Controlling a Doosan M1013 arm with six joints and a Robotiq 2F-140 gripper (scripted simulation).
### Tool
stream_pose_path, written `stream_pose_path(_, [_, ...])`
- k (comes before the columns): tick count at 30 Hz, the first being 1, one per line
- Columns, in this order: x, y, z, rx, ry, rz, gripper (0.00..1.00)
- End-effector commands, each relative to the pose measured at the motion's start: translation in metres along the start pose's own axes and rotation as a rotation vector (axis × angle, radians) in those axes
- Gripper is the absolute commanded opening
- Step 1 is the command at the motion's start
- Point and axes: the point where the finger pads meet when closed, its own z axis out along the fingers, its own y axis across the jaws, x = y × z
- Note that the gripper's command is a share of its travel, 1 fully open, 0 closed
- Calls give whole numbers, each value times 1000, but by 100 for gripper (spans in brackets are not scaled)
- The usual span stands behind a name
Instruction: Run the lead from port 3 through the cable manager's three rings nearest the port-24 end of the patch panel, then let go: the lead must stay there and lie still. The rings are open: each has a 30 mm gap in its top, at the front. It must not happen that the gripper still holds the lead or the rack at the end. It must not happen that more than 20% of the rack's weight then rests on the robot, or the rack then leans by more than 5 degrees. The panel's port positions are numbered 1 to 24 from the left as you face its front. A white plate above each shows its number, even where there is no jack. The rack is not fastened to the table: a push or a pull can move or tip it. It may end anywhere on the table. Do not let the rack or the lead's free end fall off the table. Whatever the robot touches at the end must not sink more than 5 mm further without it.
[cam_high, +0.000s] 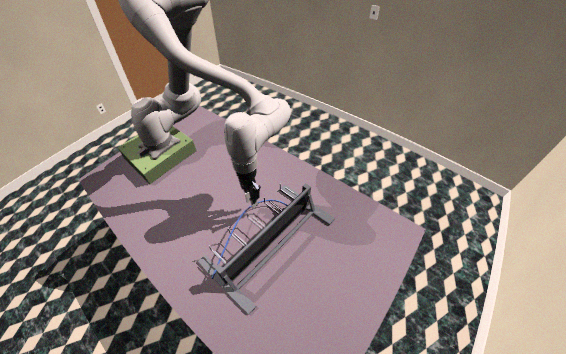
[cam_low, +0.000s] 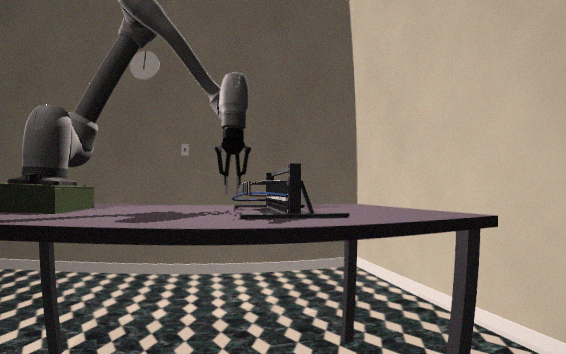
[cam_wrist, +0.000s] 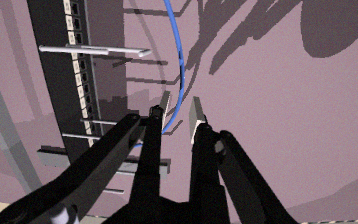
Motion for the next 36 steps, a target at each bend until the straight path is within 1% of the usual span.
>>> stream_pose_path(1, [0, 0, 3, 0, 0, 0, 20])
stream_pose_path(10, [0, 0, 6, 0, 0, 0, 20])
stream_pose_path(36, [0, 0, 6, 0, 0, 0, 20])
